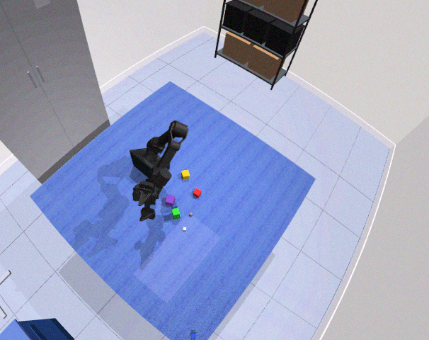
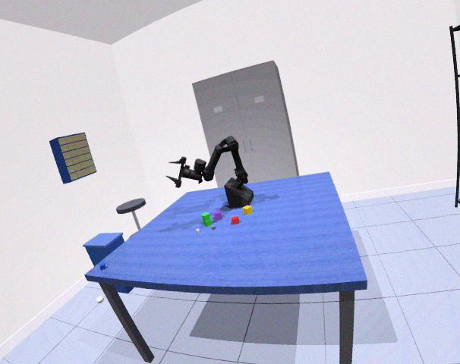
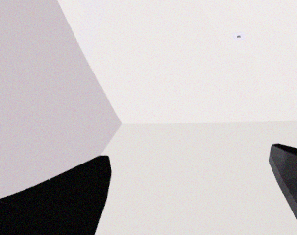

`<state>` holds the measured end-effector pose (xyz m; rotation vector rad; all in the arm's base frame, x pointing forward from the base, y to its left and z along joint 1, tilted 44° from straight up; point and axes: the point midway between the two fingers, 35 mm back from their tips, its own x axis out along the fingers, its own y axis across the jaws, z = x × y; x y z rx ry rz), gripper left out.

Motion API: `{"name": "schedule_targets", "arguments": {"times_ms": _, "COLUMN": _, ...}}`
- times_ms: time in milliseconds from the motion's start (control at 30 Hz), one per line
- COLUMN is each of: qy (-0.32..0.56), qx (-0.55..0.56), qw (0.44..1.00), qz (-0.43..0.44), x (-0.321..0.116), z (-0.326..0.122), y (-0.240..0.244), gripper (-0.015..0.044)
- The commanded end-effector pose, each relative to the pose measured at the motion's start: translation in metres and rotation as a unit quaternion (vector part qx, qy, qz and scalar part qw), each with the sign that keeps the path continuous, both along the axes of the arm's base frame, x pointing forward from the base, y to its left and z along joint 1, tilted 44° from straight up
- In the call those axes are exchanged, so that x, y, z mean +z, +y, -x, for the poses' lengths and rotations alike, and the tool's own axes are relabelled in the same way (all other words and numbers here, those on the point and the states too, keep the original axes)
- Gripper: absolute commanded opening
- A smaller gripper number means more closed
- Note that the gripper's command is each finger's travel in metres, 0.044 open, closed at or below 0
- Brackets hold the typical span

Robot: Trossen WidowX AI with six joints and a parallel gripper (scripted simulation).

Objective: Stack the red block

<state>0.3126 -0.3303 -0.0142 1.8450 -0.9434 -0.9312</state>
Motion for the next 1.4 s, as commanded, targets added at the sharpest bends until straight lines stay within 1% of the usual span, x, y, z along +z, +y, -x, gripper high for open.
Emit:
{"name": "schedule_targets", "arguments": {"times_ms": 0, "qy": 0.005, "qx": 0.004, "qw": 1.0, "qz": 0.0, "x": -0.001, "z": -0.001, "y": 0.001, "gripper": 0.0426}}
{"name": "schedule_targets", "arguments": {"times_ms": 33, "qy": 0.02, "qx": 0.016, "qw": 1.0, "qz": 0.0, "x": -0.002, "z": -0.005, "y": 0.003, "gripper": 0.044}}
{"name": "schedule_targets", "arguments": {"times_ms": 167, "qy": 0.132, "qx": 0.11, "qw": 0.985, "qz": 0.003, "x": -0.014, "z": -0.034, "y": 0.025, "gripper": 0.044}}
{"name": "schedule_targets", "arguments": {"times_ms": 333, "qy": 0.258, "qx": 0.242, "qw": 0.935, "qz": 0.017, "x": -0.028, "z": -0.064, "y": 0.06, "gripper": 0.044}}
{"name": "schedule_targets", "arguments": {"times_ms": 500, "qy": 0.36, "qx": 0.372, "qw": 0.855, "qz": 0.04, "x": -0.039, "z": -0.085, "y": 0.1, "gripper": 0.044}}
{"name": "schedule_targets", "arguments": {"times_ms": 700, "qy": 0.439, "qx": 0.521, "qw": 0.728, "qz": 0.078, "x": -0.046, "z": -0.096, "y": 0.152, "gripper": 0.044}}
{"name": "schedule_targets", "arguments": {"times_ms": 867, "qy": 0.469, "qx": 0.631, "qw": 0.607, "qz": 0.114, "x": -0.045, "z": -0.096, "y": 0.197, "gripper": 0.044}}
{"name": "schedule_targets", "arguments": {"times_ms": 1033, "qy": 0.467, "qx": 0.727, "qw": 0.479, "qz": 0.153, "x": -0.037, "z": -0.089, "y": 0.241, "gripper": 0.044}}
{"name": "schedule_targets", "arguments": {"times_ms": 1200, "qy": 0.435, "qx": 0.806, "qw": 0.352, "qz": 0.192, "x": -0.022, "z": -0.075, "y": 0.285, "gripper": 0.044}}
{"name": "schedule_targets", "arguments": {"times_ms": 1367, "qy": 0.377, "qx": 0.867, "qw": 0.235, "qz": 0.228, "x": 0.002, "z": -0.054, "y": 0.328, "gripper": 0.044}}
